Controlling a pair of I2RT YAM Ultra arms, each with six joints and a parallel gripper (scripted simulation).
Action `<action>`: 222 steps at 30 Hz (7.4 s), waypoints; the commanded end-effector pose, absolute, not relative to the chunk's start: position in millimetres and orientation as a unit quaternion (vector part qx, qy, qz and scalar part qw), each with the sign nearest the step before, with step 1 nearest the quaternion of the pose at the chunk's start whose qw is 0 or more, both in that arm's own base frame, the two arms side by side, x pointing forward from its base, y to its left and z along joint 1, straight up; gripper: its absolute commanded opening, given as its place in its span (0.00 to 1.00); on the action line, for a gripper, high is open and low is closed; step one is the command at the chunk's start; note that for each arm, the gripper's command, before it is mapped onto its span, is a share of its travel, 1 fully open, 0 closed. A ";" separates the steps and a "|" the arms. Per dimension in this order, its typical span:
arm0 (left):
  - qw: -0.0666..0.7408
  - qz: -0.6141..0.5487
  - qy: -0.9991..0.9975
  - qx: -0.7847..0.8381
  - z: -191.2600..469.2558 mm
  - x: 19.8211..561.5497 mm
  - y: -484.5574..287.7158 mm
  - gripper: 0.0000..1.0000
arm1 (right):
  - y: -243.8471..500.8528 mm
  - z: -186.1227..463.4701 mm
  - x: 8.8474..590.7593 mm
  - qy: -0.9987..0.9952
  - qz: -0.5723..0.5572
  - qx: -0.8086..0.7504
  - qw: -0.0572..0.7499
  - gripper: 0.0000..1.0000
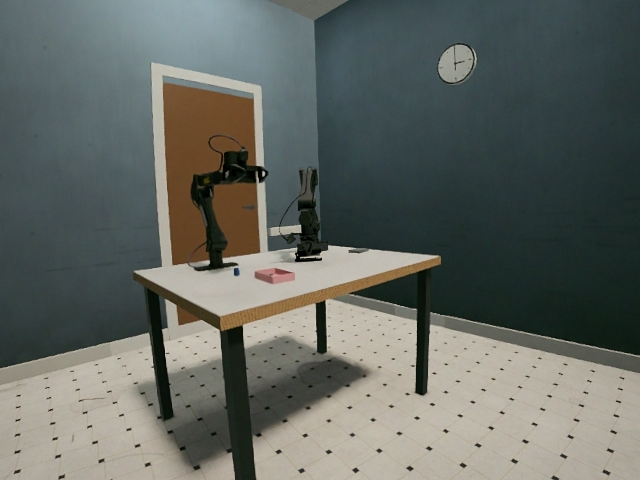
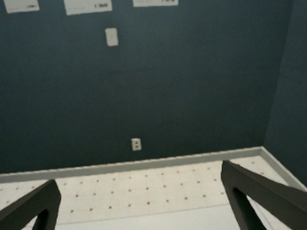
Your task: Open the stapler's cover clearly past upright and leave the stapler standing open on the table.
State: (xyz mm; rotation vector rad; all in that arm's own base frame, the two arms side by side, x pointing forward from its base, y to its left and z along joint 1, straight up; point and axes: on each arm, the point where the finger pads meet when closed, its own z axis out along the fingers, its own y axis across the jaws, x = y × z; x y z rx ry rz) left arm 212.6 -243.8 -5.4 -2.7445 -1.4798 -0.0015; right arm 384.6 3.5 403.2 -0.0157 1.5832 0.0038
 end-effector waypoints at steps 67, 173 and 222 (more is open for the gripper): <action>0.007 -0.007 -0.961 -0.275 23.5 172.9 -316.9 0.22 | 1.0 413.3 380.3 0.701 0.000 0.000 0.713 1.00; 0.001 -0.004 -0.971 0.239 -4.2 167.9 -318.5 0.60 | 1.0 413.3 380.3 0.701 0.000 0.000 0.713 1.00; -0.094 0.048 -0.993 0.057 65.4 182.3 -328.6 1.00 | 1.0 413.3 380.3 0.701 0.000 0.000 0.713 1.00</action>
